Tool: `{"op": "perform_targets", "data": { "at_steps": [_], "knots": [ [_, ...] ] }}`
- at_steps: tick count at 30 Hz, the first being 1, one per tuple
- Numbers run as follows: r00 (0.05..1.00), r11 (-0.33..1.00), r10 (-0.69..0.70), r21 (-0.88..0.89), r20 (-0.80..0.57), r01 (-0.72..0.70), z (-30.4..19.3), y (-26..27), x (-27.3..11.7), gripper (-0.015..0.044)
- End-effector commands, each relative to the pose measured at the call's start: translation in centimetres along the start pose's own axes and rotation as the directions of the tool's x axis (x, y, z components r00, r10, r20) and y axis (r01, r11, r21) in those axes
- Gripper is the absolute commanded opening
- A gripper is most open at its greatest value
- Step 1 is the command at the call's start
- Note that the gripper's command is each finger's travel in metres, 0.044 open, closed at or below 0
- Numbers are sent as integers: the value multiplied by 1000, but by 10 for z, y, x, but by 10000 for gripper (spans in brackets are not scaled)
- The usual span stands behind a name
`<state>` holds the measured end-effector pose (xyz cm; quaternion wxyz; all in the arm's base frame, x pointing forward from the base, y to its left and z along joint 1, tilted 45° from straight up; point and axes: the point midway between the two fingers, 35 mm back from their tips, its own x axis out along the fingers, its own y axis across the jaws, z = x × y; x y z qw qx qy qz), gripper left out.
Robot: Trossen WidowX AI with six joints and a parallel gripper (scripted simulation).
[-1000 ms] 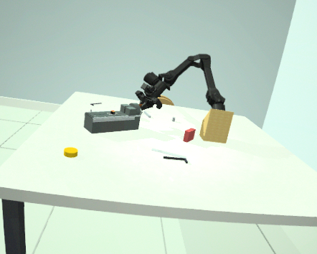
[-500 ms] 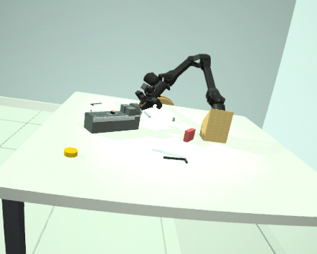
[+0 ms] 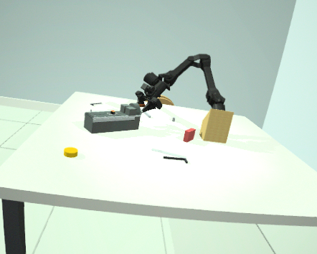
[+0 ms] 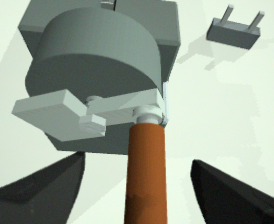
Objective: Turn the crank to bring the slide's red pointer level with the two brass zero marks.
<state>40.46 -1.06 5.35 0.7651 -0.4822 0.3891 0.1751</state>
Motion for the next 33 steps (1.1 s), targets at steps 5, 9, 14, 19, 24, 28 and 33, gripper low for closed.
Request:
{"op": "perform_targets", "data": {
  "at_steps": [5,9,14,19,24,28,33],
  "knots": [
    [1000,1000,0,0,0,0,3,0,-3,440],
    [1000,1000,1,1,1,-1,21,-1,-19,440],
    [1000,1000,0,1,2,0,35,0,-35,440],
    [1000,1000,5,-1,5,-5,59,0,-54,440],
    [1000,1000,7,-5,9,-7,85,2,-82,440],
    [1000,1000,-2,27,-8,3,91,3,-76,440],
    [997,990,-41,129,-62,49,110,9,-58,440]
  ]
}}
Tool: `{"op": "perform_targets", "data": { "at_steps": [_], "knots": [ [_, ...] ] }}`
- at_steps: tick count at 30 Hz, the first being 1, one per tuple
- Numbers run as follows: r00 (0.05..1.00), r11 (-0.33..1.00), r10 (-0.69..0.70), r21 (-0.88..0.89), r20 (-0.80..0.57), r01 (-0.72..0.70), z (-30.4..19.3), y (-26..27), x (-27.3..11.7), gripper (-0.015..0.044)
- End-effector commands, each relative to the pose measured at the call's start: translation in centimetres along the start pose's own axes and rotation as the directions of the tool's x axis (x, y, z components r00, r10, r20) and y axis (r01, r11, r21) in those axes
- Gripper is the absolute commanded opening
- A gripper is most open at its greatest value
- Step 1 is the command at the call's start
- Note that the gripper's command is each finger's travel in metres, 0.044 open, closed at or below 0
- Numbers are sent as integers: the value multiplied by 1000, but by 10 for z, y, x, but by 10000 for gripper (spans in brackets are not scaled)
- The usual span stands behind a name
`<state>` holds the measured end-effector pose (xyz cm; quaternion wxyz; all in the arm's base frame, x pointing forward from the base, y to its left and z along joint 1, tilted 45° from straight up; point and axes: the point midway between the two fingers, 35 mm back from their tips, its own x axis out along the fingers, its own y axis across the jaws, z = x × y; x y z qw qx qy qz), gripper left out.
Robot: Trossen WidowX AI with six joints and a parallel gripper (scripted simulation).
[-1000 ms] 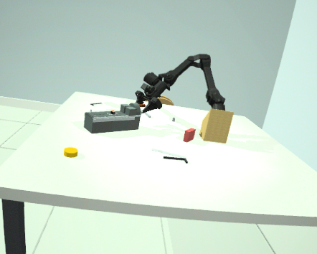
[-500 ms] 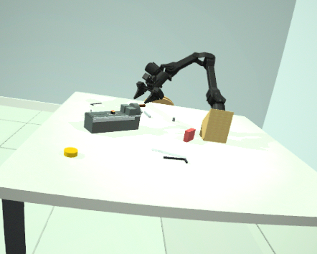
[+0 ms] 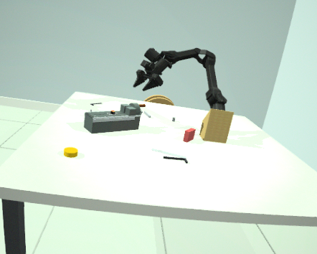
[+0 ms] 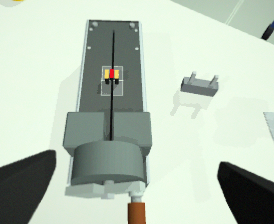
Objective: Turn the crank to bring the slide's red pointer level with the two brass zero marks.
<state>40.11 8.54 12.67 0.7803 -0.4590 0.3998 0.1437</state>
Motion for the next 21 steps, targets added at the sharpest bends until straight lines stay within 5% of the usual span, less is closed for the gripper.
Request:
{"op": "perform_targets", "data": {
  "at_steps": [1,21],
  "knots": [
    [999,997,-29,73,-42,33,14,9,13,440],
    [956,873,-246,392,-159,289,74,65,67,440]
  ]
}}
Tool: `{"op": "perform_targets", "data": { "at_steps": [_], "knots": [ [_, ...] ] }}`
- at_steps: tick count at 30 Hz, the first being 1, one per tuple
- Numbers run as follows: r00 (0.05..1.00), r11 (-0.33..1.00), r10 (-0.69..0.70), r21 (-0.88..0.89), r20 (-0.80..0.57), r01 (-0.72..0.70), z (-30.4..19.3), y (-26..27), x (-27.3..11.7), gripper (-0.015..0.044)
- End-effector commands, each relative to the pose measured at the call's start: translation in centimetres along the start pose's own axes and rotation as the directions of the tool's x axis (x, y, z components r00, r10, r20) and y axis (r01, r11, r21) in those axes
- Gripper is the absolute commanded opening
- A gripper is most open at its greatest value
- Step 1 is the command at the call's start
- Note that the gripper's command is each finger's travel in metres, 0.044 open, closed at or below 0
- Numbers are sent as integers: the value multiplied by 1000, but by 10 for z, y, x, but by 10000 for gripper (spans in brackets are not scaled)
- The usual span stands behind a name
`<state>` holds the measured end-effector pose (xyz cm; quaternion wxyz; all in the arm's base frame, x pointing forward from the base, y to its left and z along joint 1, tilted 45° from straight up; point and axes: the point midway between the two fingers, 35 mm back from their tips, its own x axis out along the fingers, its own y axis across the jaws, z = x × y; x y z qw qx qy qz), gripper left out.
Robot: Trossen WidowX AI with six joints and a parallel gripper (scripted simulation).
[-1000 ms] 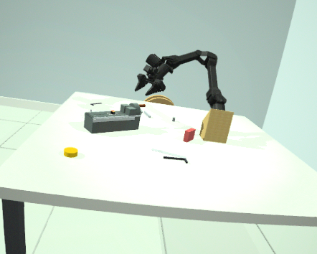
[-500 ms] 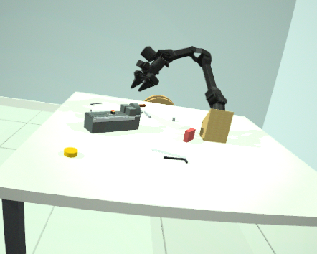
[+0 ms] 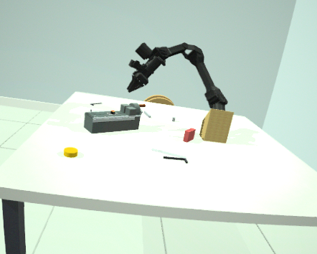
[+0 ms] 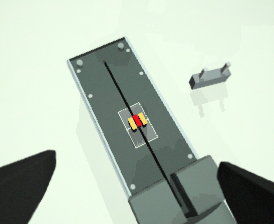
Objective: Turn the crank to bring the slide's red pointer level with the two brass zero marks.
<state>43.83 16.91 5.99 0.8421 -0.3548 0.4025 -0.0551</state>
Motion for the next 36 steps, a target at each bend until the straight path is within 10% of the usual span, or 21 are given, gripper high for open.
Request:
{"op": "perform_targets", "data": {
  "at_steps": [1,31,36],
  "knots": [
    [999,998,-33,45,3,32,1,4,7,440],
    [999,998,-34,44,4,34,-29,-1,49,440],
    [999,998,-34,44,4,34,-29,-1,49,309]
  ]
}}
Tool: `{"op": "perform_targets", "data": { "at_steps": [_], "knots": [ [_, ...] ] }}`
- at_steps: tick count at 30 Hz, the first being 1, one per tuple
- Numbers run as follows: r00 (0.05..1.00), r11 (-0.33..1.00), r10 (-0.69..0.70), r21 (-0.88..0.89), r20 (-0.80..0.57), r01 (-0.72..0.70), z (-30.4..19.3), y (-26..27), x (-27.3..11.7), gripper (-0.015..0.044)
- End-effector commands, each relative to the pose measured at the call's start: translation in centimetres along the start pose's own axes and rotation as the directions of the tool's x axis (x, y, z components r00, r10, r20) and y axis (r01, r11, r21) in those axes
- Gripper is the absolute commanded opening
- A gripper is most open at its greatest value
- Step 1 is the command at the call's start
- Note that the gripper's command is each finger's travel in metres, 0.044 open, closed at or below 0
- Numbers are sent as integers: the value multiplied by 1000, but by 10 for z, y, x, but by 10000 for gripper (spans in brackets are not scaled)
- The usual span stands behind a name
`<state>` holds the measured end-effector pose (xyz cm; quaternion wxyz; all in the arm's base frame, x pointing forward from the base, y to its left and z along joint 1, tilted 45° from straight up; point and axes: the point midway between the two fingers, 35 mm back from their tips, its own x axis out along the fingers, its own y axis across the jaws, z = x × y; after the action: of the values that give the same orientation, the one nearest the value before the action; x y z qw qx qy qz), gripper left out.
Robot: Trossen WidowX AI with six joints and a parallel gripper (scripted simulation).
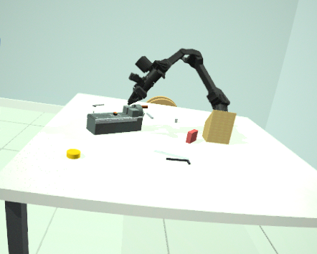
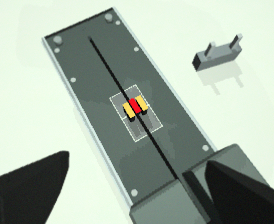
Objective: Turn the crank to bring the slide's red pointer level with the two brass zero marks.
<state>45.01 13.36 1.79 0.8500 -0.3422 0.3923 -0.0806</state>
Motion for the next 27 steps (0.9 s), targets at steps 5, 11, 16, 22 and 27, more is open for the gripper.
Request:
{"op": "perform_targets", "data": {
  "at_steps": [5,11,16,22,27],
  "knots": [
    [1000,1000,5,-5,1,-5,0,1,0,177],
    [1000,1000,5,-5,1,-5,0,1,0,20],
    [1000,1000,5,-5,1,-5,0,1,0,0],
    [1000,1000,5,-5,1,-5,0,1,0,0],
    [1000,1000,1,0,0,-1,0,0,0,0]
  ]
}}
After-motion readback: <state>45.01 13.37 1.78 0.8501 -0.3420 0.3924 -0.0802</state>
